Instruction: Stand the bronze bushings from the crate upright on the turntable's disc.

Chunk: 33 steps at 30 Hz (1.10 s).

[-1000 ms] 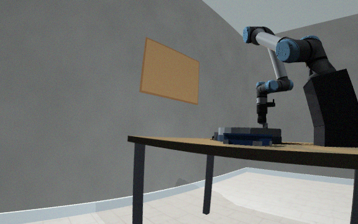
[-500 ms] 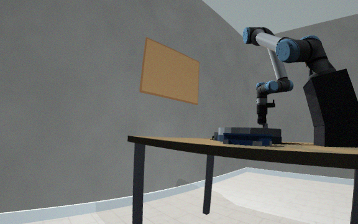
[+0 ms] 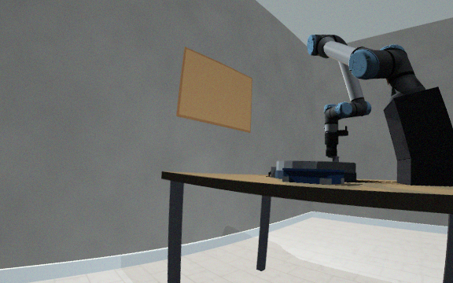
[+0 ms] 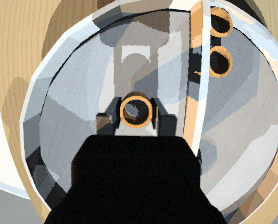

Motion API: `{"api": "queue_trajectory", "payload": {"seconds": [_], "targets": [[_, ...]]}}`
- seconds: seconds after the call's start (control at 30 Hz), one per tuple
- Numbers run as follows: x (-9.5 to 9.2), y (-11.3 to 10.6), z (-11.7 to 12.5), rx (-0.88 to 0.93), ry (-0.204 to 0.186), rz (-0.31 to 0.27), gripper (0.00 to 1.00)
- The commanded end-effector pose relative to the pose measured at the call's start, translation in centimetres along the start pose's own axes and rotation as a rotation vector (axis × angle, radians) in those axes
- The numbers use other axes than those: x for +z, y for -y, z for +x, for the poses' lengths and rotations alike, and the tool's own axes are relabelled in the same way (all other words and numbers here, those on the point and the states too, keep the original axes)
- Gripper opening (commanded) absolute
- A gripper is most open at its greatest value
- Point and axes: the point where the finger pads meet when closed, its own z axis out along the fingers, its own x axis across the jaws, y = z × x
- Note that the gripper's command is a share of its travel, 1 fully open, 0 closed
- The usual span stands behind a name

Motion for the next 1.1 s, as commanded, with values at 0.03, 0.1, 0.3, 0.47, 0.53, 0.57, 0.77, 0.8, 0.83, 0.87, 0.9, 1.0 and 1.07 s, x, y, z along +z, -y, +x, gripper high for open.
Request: {"api": "queue_trajectory", "payload": {"seconds": [0.03, 0.1, 0.3, 0.47, 0.53, 0.57, 0.77, 0.8, 0.83, 0.87, 0.9, 1.0, 1.07], "targets": [[-0.04, -0.04, -0.03, 0.000, 0.001, -0.001, 0.00], [-0.04, -0.04, -0.03, 0.000, 0.001, -0.001, 0.00], [-0.04, -0.04, -0.03, 0.000, 0.001, -0.001, 0.00], [-0.04, -0.04, -0.03, 0.000, 0.001, -0.001, 0.00], [-0.04, -0.04, -0.03, 0.000, 0.001, -0.001, 0.00], [-0.04, -0.04, -0.03, 0.000, 0.001, -0.001, 0.00], [-0.04, -0.04, -0.03, 0.000, 0.001, -0.001, 0.00], [-0.04, -0.04, -0.03, 0.000, 0.001, -0.001, 0.00], [-0.04, -0.04, -0.03, 0.000, 0.001, -0.001, 0.78], [-0.04, -0.04, -0.03, 0.000, 0.001, -0.001, 0.78], [-0.04, -0.04, -0.03, 0.000, 0.001, -0.001, 0.78], [-0.04, -0.04, -0.03, 0.000, 0.001, -0.001, 0.78], [-0.04, -0.04, -0.03, 0.000, 0.001, -0.001, 0.78]]}}
